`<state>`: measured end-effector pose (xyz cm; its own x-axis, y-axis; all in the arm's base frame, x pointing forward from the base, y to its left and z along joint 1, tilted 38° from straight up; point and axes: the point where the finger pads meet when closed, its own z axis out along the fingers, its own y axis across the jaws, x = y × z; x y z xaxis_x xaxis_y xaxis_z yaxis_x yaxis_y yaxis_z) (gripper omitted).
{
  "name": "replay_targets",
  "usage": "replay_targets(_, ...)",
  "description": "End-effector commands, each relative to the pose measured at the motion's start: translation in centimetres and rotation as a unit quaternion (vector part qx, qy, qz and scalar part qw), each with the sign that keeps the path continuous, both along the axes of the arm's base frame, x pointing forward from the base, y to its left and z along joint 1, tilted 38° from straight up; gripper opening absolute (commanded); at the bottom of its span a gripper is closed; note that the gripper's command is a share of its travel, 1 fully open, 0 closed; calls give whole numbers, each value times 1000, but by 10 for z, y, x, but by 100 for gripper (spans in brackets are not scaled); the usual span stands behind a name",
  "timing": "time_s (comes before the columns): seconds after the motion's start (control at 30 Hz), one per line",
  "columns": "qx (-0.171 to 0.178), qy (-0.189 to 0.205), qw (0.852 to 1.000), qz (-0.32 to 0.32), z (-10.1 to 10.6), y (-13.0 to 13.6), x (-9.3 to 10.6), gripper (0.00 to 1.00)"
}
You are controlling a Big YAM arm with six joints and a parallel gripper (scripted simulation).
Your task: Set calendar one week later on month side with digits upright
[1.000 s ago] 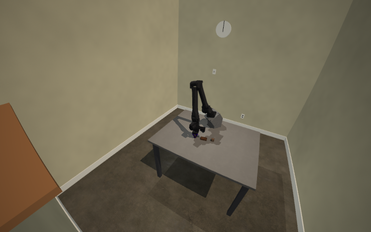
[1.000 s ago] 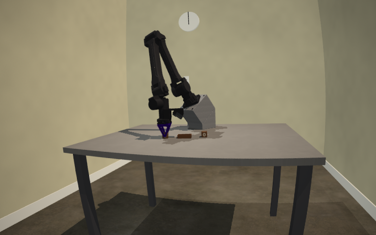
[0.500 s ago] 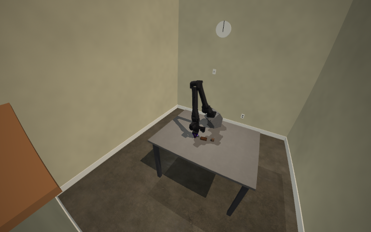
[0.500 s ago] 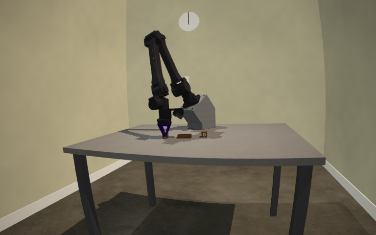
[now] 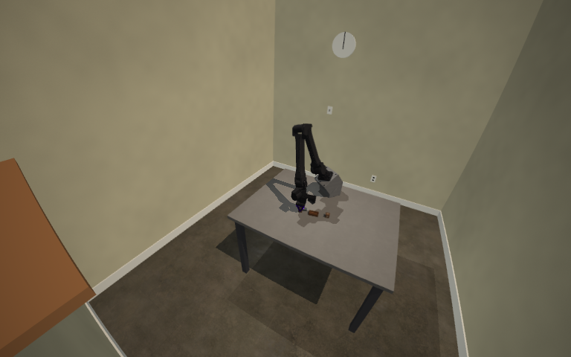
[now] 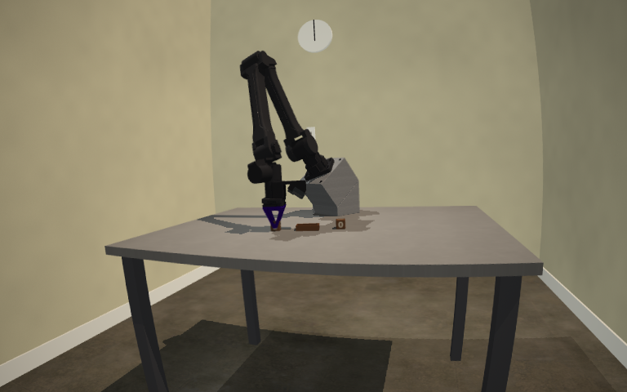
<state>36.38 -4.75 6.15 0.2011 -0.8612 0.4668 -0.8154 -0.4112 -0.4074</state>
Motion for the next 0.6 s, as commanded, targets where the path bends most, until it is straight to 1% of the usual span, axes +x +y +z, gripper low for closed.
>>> replay_targets(0.0,-1,-11,1000,4,8,0,6,26)
replay_targets(0.33,-1,-11,1000,4,8,0,6,26)
replay_targets(0.5,2,-11,1000,6,13,6,3,26)
replay_targets(0.57,3,-13,1000,4,18,8,0,26)
